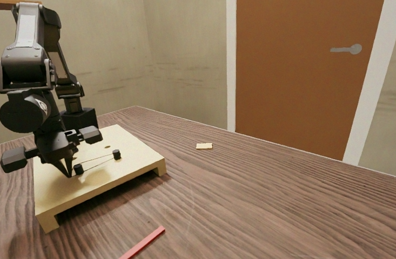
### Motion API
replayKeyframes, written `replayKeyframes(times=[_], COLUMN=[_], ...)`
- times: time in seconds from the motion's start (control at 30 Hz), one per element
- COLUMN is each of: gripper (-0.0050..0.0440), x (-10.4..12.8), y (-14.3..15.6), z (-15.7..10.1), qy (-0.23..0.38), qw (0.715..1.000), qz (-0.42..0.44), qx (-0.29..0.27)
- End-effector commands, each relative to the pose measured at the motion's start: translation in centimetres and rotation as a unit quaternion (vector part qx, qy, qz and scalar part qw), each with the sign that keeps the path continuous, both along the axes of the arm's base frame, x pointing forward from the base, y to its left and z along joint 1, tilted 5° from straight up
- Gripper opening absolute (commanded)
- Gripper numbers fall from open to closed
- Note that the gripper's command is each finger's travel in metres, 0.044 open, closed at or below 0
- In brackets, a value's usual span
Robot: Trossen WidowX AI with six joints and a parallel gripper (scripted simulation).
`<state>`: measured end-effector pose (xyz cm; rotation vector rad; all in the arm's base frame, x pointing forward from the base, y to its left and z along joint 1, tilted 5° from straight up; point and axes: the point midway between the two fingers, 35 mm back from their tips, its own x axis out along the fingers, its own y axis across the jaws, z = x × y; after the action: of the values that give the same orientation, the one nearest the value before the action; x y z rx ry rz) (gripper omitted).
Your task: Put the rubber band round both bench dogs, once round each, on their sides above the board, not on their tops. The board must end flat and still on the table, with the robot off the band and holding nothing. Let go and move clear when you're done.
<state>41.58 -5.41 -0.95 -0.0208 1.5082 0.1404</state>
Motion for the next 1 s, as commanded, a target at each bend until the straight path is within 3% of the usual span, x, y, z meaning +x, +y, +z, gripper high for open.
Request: replayKeyframes(times=[0.0, 0.87, 0.9, 0.97], gripper=[-0.0050, -0.0050, 0.0024, 0.0072], x=[0.05, 0.28, 0.28, 0.35], y=[-0.83, 0.10, -0.05, -0.26], z=[1.16, 0.95, 0.89, 0.70], qy=[-0.015, -0.013, -0.013, -0.012], qw=[1.000, 1.000, 1.000, 1.000], qz=[-0.005, 0.002, 0.001, 0.001], qx=[-0.009, 0.000, 0.000, 0.000])
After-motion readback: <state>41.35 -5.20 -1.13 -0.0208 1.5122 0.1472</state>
